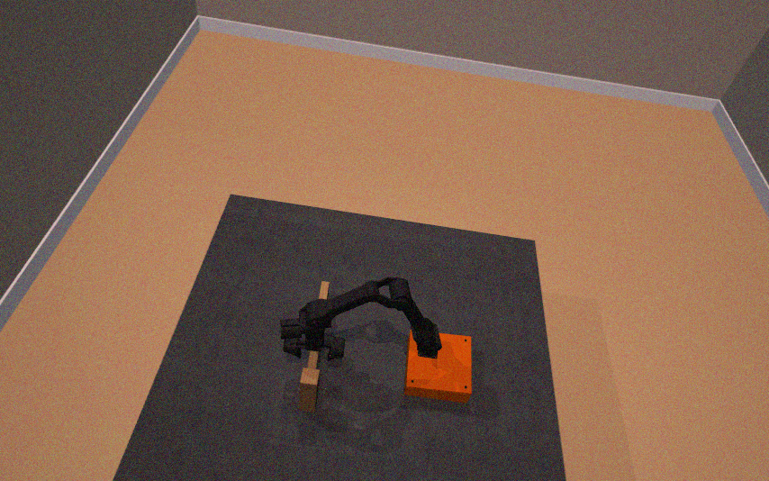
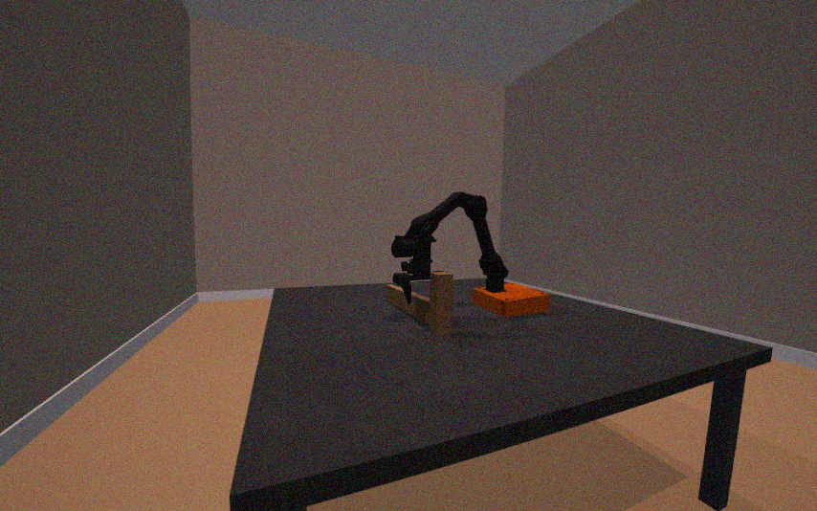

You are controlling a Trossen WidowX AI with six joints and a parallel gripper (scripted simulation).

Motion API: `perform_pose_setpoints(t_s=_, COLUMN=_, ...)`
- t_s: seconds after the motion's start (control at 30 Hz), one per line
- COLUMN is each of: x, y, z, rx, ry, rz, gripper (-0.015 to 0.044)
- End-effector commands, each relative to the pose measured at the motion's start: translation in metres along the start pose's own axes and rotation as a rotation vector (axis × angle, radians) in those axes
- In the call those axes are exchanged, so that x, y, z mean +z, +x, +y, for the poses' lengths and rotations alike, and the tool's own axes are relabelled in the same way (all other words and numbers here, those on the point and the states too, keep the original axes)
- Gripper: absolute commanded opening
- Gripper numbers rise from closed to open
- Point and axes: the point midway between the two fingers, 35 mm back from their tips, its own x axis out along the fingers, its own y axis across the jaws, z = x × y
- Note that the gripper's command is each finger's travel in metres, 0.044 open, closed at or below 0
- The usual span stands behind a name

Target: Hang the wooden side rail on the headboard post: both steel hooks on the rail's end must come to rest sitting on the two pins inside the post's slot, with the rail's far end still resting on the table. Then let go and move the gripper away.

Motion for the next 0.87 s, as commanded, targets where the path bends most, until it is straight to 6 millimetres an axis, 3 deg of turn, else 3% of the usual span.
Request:
perform_pose_setpoints(t_s=0.0, x=-0.001, y=-0.011, z=0.002, rx=0.015, ry=-0.004, rz=0.009, gripper=0.044)
perform_pose_setpoints(t_s=0.1, x=0.0, y=-0.011, z=0.002, rx=0.015, ry=-0.004, rz=0.009, gripper=0.044)
perform_pose_setpoints(t_s=0.3, x=0.029, y=-0.011, z=0.001, rx=0.015, ry=-0.004, rz=0.006, gripper=0.044)
perform_pose_setpoints(t_s=0.83, x=0.028, y=-0.009, z=0.002, rx=0.01, ry=0.005, rz=0.0, gripper=0.044)
